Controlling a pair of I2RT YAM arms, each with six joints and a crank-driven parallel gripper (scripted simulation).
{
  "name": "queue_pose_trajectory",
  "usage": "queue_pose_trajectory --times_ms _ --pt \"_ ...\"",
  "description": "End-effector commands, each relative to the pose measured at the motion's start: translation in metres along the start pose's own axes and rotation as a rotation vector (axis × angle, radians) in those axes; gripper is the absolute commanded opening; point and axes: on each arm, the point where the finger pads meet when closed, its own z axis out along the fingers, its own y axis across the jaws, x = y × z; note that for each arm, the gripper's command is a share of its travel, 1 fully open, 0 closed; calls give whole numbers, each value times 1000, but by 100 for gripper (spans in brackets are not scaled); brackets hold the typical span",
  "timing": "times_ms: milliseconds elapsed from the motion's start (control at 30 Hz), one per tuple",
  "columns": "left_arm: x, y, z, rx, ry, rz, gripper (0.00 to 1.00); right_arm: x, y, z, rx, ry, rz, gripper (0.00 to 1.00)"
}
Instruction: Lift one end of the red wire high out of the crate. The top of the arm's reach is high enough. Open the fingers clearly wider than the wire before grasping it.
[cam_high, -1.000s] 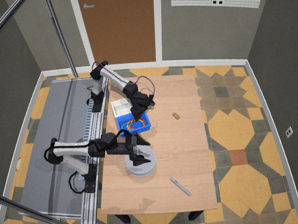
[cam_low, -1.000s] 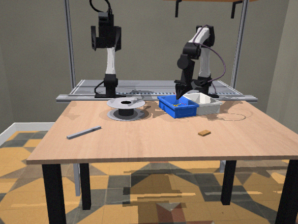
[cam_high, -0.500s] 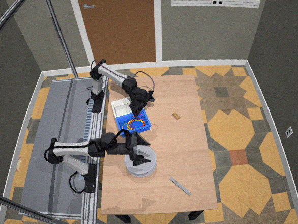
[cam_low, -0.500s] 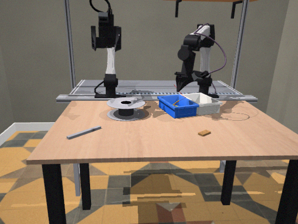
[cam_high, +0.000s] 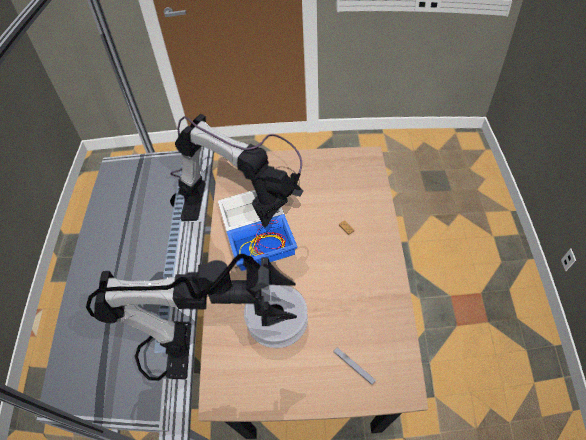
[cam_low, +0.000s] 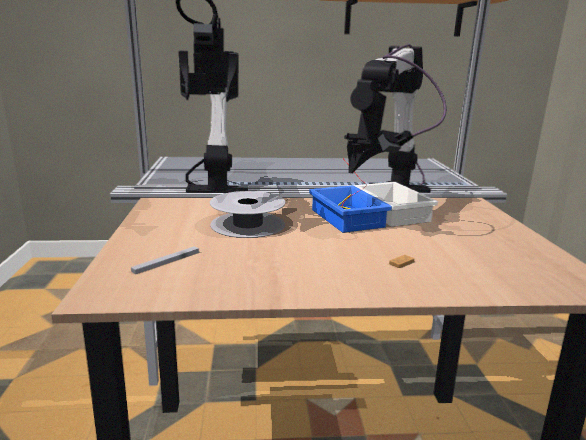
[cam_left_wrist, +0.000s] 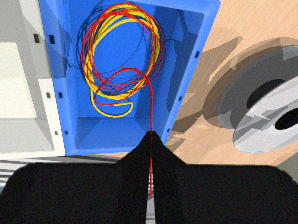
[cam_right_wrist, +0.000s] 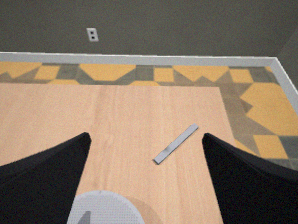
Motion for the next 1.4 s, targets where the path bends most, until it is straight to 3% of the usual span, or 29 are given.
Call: queue_pose_trajectory --times_ms 0,733,1367 --pt "3 -7 -14 21 -3 4 0 -15 -2 -3 -2 -64 -12 100" --pt "3 -7 -14 36 -10 4 0 -15 -2 -3 -2 -64 -12 100" --pt "1 -10 -48 150 -61 3 0 -15 -2 -3 -2 -64 -12 100"
